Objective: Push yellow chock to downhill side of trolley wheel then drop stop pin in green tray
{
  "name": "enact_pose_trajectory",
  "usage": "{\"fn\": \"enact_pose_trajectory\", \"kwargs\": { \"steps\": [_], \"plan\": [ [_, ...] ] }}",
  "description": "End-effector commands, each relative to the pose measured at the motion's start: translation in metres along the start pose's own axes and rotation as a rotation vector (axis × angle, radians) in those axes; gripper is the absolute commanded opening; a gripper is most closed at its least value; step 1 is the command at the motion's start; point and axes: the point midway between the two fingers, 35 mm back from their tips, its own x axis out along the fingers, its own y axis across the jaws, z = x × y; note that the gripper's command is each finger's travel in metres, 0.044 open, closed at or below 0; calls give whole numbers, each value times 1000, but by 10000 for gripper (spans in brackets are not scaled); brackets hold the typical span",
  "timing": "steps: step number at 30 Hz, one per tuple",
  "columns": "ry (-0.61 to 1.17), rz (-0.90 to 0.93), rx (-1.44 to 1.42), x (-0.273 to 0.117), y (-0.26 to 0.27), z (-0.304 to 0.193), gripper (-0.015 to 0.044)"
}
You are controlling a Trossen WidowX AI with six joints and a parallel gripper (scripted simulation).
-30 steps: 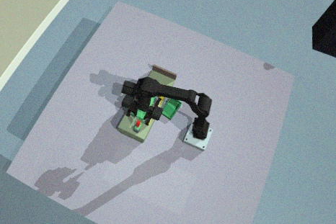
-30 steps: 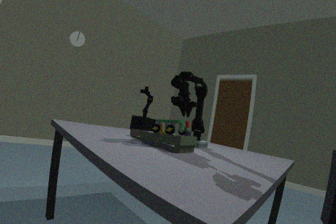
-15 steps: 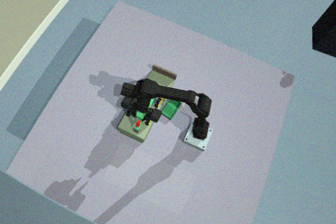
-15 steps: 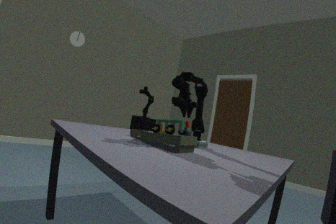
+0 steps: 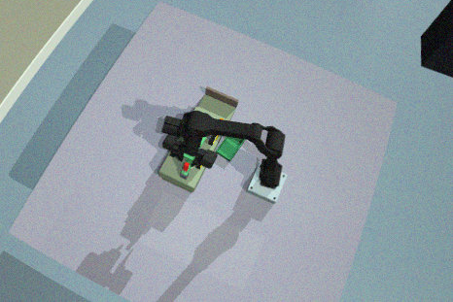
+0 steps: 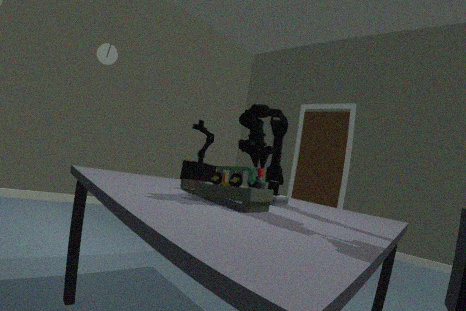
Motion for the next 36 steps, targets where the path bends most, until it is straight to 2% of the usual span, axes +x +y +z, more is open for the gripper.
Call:
{"fn": "enact_pose_trajectory", "kwargs": {
  "steps": [1,34,36],
  "plan": [
    [3,-2,3,3,-1,-1,190],
    [4,-2,3,43,-1,-1,190],
    [4,2,-1,39,0,-1,138]
  ]
}}
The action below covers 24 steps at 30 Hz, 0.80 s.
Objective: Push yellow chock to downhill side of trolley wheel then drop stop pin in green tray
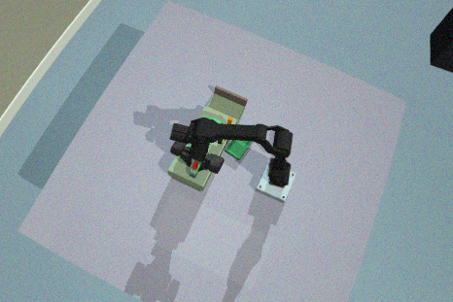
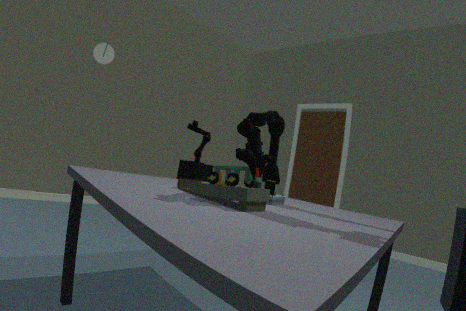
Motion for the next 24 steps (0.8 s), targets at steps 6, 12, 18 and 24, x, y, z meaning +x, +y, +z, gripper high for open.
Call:
{"fn": "enact_pose_trajectory", "kwargs": {
  "steps": [6,12,18,24],
  "plan": [
    [0,0,0,0,0,0,39],
    [0,0,0,0,0,0,0],
    [0,-2,3,-4,0,-1,0],
    [0,-4,4,-8,-2,-1,0]
  ]
}}
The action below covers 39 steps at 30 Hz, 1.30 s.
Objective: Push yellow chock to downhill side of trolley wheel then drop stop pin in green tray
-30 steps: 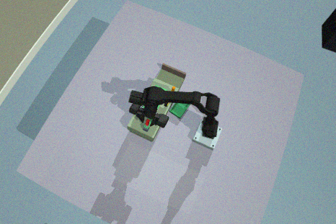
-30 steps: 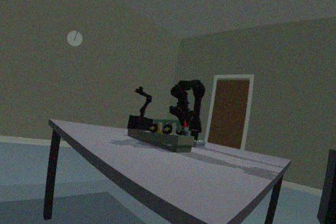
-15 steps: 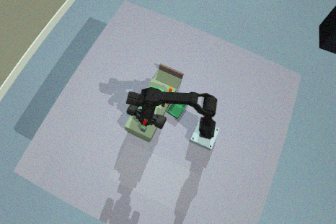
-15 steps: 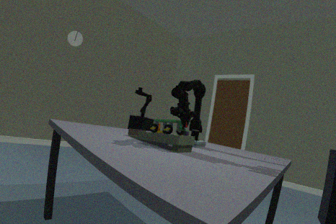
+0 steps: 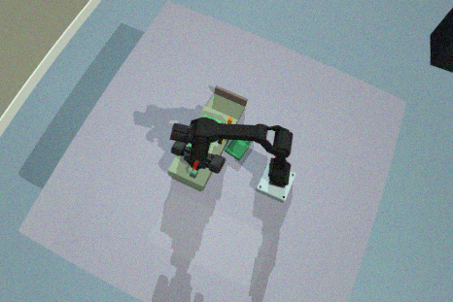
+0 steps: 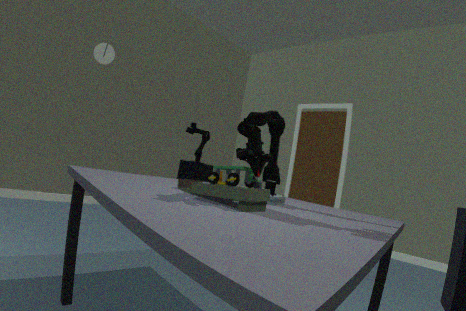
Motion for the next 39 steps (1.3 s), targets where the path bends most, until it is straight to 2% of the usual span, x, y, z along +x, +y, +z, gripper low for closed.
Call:
{"fn": "enact_pose_trajectory", "kwargs": {
  "steps": [1,39],
  "plan": [
    [1,7,0,-6,0,-1,0],
    [0,7,0,-20,0,-2,0]
  ]
}}
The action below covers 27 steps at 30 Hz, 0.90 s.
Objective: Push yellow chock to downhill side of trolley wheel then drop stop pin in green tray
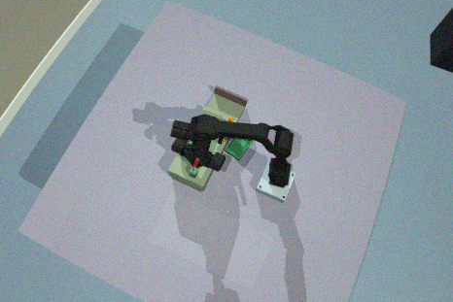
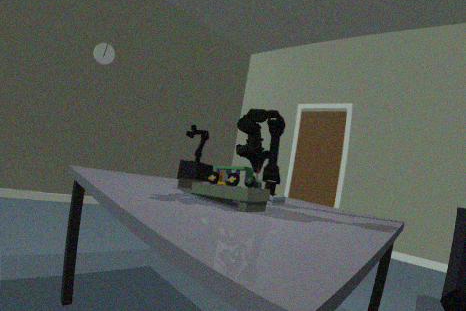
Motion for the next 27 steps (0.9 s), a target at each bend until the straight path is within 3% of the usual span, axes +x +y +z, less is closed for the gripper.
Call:
{"fn": "enact_pose_trajectory", "kwargs": {
  "steps": [1,27],
  "plan": [
    [4,6,-6,-6,0,-2,0],
    [4,6,-6,-15,0,-2,0]
  ]
}}
